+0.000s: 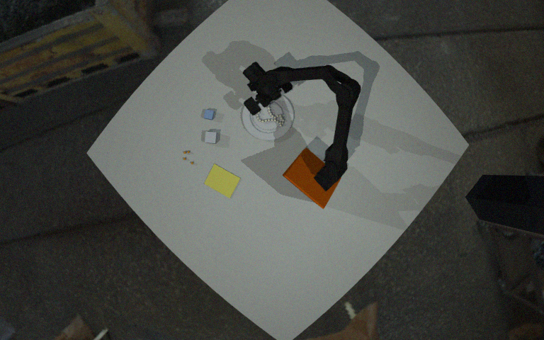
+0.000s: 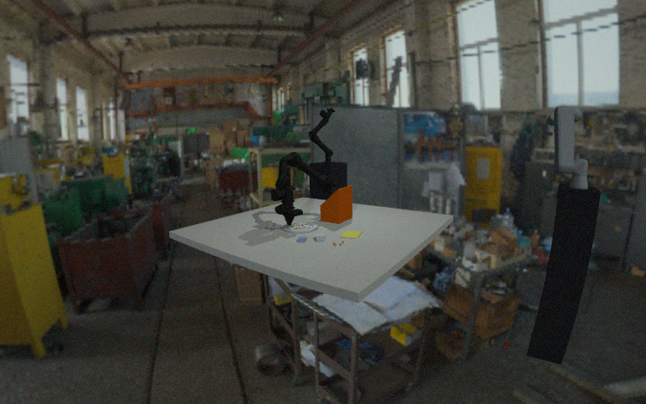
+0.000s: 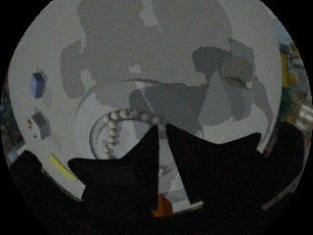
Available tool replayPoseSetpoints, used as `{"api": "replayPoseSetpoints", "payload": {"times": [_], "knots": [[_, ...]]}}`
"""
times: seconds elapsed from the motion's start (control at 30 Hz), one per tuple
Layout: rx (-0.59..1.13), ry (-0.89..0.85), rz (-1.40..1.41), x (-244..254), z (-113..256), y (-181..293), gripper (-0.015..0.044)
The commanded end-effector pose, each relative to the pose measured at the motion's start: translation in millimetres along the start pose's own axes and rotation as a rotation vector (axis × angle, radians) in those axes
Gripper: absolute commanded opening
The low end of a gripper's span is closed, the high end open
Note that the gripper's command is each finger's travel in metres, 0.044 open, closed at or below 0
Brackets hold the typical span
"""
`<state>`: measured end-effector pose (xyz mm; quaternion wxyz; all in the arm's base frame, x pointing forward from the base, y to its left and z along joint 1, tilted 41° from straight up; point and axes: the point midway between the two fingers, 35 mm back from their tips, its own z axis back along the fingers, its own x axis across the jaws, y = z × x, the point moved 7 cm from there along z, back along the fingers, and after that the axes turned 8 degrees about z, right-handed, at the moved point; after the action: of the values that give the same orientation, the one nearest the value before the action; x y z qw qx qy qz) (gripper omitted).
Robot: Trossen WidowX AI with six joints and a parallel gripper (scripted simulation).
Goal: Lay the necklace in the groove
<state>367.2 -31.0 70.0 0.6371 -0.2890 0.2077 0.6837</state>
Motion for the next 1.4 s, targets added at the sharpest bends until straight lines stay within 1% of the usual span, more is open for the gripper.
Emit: {"api": "replayPoseSetpoints", "payload": {"times": [0.0,0.2,0.77,1.37], "knots": [[-0.006,-0.002,0.000,-2.0,0.7,-0.8,0.0000],[-0.006,-0.002,0.000,-2.0,-6.2,-0.7,0.0000],[-0.004,0.000,0.000,-2.4,-2.1,-0.4,0.0440],[-0.006,-0.002,0.000,-2.6,1.7,-0.2,0.0440]]}}
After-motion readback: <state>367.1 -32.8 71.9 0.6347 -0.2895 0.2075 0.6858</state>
